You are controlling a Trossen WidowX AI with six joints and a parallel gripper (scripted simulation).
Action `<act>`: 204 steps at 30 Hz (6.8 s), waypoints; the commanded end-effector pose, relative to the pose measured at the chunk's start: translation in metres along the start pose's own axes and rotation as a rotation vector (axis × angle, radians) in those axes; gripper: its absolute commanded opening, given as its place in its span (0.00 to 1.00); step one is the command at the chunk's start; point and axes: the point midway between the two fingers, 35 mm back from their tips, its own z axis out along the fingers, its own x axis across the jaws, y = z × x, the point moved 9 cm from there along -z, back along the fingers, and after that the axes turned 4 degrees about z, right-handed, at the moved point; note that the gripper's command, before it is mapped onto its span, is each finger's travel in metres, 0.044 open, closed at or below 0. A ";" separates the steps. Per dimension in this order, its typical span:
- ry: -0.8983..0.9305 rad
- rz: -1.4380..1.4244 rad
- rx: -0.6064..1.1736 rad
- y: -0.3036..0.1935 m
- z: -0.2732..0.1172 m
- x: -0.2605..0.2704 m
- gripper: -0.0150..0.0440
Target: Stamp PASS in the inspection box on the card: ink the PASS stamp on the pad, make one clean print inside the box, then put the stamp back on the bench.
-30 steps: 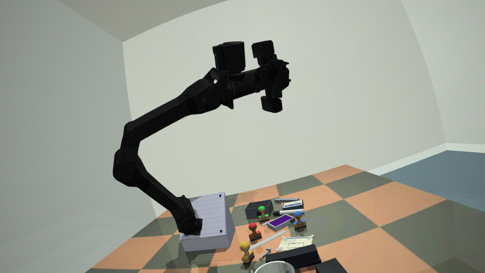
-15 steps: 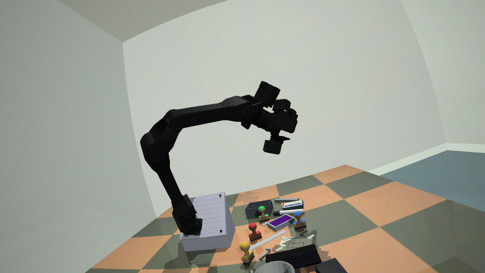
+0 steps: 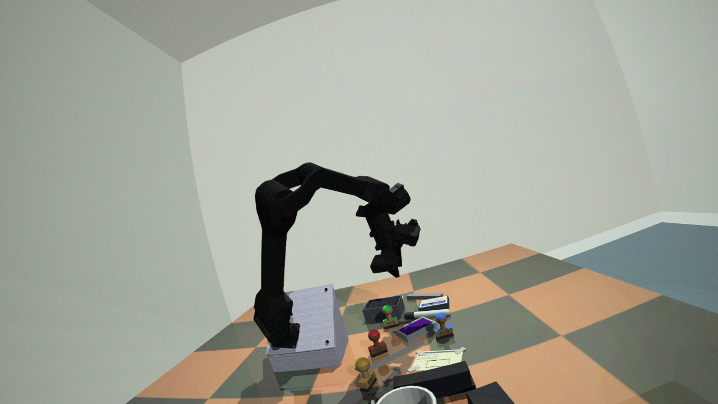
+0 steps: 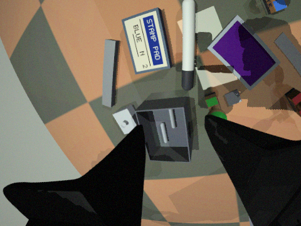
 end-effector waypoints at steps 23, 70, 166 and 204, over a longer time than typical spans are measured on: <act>-0.352 -0.299 0.032 -0.043 0.051 -0.018 0.63; -0.356 -0.299 0.030 -0.043 0.111 -0.042 0.63; -0.339 -0.293 0.032 -0.041 0.073 -0.026 0.25; -0.334 -0.293 0.034 -0.042 0.055 -0.020 0.25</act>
